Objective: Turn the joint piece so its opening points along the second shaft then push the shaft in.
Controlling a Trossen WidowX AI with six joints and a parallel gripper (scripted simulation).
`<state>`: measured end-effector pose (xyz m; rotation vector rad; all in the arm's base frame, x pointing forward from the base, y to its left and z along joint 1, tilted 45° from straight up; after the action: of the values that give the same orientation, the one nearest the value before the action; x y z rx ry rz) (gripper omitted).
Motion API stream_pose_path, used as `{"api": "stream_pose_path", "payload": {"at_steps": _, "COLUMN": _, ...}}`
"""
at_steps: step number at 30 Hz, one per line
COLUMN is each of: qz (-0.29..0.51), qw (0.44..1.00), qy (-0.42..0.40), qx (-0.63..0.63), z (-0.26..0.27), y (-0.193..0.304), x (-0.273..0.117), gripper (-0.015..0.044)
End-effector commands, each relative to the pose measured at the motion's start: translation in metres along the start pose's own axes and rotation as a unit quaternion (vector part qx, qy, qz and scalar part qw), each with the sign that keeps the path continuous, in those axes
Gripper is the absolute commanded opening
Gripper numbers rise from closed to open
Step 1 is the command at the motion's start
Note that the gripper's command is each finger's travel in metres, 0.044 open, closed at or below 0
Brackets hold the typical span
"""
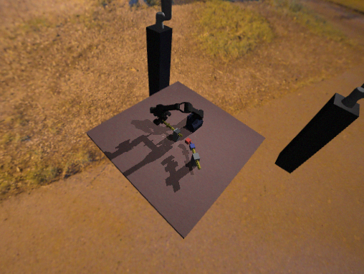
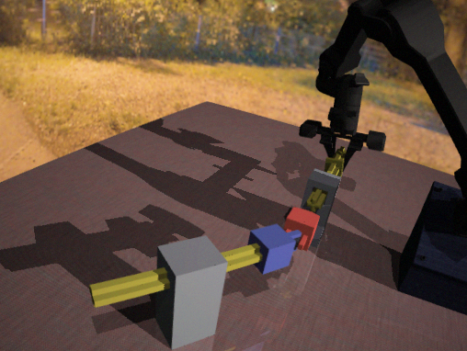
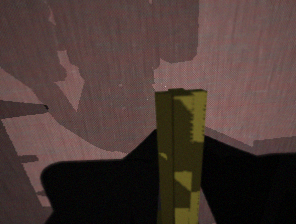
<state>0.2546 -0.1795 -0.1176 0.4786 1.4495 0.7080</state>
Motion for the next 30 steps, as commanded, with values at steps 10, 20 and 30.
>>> {"api": "stream_pose_path", "payload": {"at_steps": 10, "qz": -0.004, "qw": 1.0, "qy": -0.022, "qx": 0.001, "z": -0.001, "y": 0.006, "x": 0.0, "gripper": 0.0}}
{"api": "stream_pose_path", "payload": {"at_steps": 20, "qz": -0.009, "qw": 0.999, "qy": -0.049, "qx": 0.002, "z": 0.0, "y": 0.021, "x": 0.001, "gripper": 0.0}}
{"api": "stream_pose_path", "payload": {"at_steps": 30, "qz": -0.009, "qw": 0.998, "qy": -0.055, "qx": 0.002, "z": 0.002, "y": 0.036, "x": 0.001, "gripper": 0.0}}
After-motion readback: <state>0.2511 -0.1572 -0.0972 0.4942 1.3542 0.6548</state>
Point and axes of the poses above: the point midway between the two fingers, 35 mm back from their tips, its own x axis out along the fingers, its own z axis across the jaws, y = z × x, the point moved 5 cm from there along -x, back along the fingers, and after that the axes turned 12 degrees about -x, right-handed, at the moved point
